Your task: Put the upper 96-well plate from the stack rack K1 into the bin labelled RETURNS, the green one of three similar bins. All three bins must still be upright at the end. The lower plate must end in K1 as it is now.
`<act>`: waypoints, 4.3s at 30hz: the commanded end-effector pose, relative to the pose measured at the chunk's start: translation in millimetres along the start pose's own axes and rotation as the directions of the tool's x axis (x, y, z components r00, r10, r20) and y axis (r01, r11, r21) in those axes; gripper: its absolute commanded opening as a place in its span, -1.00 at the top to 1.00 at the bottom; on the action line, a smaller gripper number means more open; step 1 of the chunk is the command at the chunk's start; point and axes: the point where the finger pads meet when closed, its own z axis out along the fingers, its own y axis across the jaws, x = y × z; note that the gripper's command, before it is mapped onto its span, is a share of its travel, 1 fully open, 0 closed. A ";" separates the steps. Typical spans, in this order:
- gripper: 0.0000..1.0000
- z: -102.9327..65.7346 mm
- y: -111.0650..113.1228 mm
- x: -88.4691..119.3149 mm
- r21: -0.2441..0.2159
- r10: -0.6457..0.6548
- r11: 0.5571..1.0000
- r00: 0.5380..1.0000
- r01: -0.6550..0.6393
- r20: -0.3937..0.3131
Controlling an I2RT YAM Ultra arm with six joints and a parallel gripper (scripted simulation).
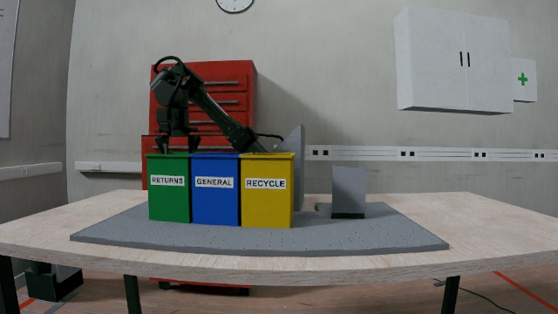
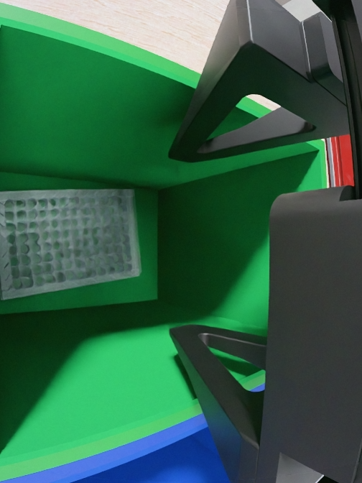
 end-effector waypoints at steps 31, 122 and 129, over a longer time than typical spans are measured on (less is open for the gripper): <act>-0.65 -52.7 0.2 -5.4 -0.007 0.008 1.000 0.999 -0.008 0.034; -0.65 -70.4 27.7 3.8 -0.006 0.006 1.000 1.000 -0.006 0.031; -0.65 -67.8 53.0 8.0 -0.002 -0.004 1.000 1.000 0.004 0.020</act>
